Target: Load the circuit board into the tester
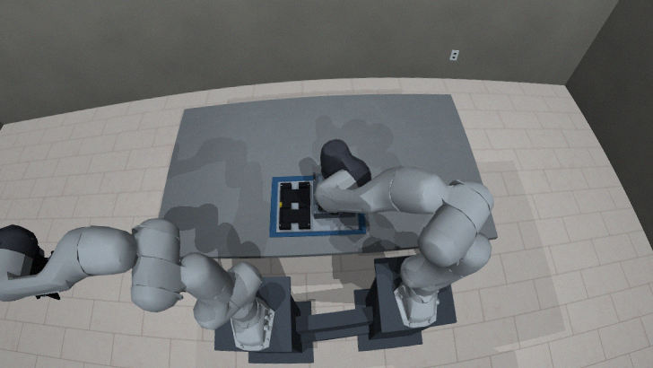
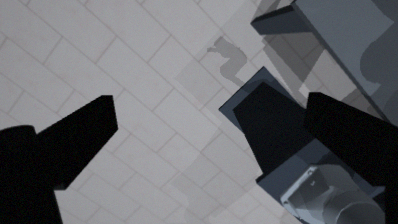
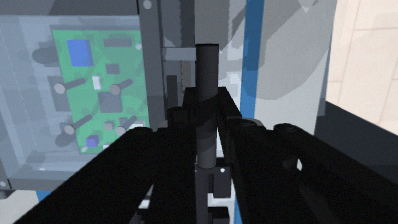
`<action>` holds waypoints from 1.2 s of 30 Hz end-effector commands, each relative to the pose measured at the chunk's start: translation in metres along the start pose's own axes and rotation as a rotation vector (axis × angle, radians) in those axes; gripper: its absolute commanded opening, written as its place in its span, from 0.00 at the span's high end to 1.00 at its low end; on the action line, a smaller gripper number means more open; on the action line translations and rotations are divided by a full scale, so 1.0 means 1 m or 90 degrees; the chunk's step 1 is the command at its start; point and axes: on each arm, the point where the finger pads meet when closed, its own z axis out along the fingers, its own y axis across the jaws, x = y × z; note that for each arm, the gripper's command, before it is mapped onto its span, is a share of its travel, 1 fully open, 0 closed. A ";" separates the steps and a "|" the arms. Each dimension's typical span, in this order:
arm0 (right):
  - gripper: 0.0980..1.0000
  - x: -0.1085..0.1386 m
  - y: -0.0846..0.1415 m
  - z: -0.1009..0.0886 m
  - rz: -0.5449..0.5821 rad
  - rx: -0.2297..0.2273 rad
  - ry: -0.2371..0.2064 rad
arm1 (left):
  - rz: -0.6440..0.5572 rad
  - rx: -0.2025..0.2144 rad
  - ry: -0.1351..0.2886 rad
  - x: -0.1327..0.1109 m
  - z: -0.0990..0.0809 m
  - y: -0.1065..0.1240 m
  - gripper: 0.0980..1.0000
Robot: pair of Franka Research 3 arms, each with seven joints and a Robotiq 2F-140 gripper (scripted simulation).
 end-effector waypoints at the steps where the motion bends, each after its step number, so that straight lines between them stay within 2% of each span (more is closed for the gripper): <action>1: 0.90 0.001 -0.001 0.002 0.001 0.001 0.000 | 0.000 0.000 0.000 0.000 0.000 0.000 0.00; 11: 0.90 0.001 -0.001 0.002 0.001 0.001 0.000 | 0.000 0.000 0.000 0.000 0.000 0.000 0.00; 12: 1.00 0.001 -0.001 0.002 0.001 0.001 0.000 | 0.000 0.000 0.000 0.000 0.000 0.000 0.00; 36: 1.00 0.001 -0.001 0.002 0.001 0.001 0.000 | 0.000 0.000 0.000 0.000 0.000 0.000 0.00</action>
